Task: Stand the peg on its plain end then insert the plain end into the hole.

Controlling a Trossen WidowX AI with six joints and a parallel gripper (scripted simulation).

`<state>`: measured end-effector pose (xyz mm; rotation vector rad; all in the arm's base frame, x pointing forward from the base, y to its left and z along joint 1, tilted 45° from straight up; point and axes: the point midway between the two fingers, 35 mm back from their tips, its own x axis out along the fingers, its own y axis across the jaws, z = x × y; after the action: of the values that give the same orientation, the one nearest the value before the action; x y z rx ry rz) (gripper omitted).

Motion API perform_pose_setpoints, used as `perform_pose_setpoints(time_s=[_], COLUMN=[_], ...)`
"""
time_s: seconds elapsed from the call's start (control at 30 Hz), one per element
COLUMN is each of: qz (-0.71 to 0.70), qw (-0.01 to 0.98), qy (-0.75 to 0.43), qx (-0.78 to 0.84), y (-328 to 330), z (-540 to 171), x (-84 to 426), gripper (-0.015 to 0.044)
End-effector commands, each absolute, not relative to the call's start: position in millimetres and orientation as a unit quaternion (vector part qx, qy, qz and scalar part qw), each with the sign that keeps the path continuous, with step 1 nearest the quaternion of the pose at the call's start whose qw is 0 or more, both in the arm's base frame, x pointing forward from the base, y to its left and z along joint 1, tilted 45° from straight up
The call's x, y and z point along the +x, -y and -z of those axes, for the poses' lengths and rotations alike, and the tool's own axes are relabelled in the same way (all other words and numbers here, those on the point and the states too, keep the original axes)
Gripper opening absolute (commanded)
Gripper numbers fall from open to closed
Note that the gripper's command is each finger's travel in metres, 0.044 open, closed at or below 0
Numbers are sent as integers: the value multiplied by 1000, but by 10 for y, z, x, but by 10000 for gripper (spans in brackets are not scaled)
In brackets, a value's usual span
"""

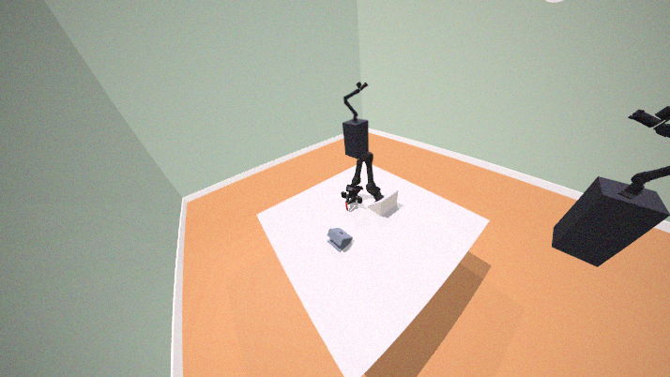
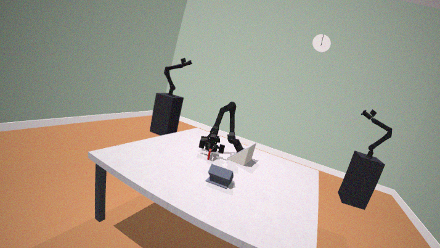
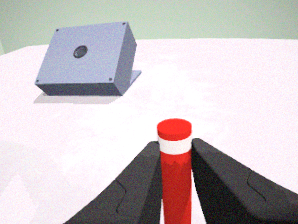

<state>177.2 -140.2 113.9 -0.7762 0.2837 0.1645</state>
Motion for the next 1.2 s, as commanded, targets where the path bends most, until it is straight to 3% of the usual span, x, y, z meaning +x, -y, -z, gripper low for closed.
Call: perform_pose_setpoints(time_s=[0.0,0.57,0.67,1.17], qz=[-80,-85,-85,-85], qw=[912,914,914,914], qy=[-138,-126,-124,-124], qx=[-377,-377,-376,-376], y=[1415,1413,1410,1410], z=[-1128,-1129,-1134,-1134], x=[1758,1744,1747,1747], gripper=[49,49,128,130])
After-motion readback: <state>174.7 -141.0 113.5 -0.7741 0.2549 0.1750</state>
